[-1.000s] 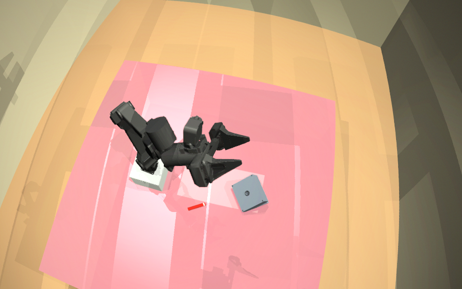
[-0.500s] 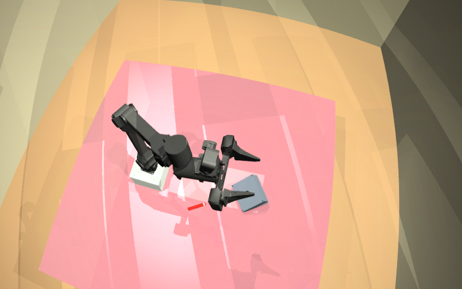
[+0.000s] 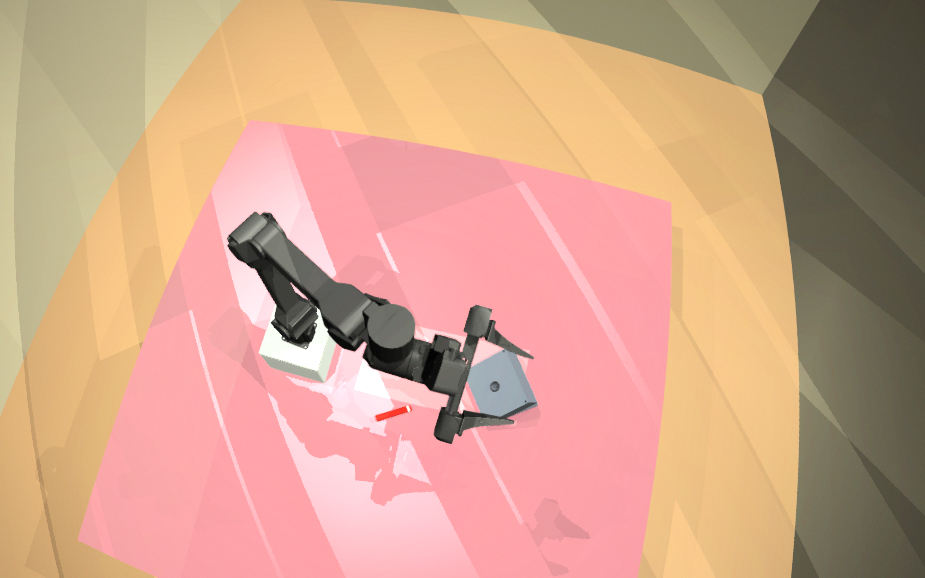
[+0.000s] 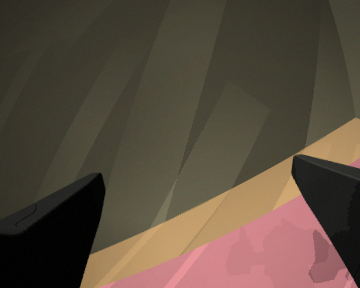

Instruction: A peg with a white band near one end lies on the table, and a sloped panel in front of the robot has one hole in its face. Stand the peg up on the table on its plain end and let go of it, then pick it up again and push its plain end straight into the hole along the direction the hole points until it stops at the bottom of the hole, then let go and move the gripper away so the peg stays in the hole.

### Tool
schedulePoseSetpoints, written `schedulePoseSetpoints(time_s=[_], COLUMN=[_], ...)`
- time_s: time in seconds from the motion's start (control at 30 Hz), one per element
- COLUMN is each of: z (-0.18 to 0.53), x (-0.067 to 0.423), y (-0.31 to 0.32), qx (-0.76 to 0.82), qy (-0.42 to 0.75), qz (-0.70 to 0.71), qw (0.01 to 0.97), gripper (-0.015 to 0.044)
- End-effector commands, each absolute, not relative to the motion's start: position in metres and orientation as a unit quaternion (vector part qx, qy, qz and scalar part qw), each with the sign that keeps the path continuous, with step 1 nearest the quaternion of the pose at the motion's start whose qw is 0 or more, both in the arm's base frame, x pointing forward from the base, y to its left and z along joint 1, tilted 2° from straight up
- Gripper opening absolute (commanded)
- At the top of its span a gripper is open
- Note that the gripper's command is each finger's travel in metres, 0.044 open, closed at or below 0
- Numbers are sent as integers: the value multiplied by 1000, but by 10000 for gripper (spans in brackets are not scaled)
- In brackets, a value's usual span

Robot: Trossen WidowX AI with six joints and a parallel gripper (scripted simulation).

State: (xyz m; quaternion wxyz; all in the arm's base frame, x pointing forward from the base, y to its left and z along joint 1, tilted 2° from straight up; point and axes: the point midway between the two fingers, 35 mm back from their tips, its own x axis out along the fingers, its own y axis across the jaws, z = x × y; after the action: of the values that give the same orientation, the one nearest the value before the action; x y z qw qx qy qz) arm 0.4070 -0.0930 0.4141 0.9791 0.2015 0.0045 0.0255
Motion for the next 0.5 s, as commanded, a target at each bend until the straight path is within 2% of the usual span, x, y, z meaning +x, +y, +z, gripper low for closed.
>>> schedulePoseSetpoints(time_s=[0.0, 0.47], z=[395, 315], x=[412, 424], y=[-95, -96], qx=[250, 431], qy=[32, 140], qz=[11, -68], qw=[968, 889], gripper=[440, 440])
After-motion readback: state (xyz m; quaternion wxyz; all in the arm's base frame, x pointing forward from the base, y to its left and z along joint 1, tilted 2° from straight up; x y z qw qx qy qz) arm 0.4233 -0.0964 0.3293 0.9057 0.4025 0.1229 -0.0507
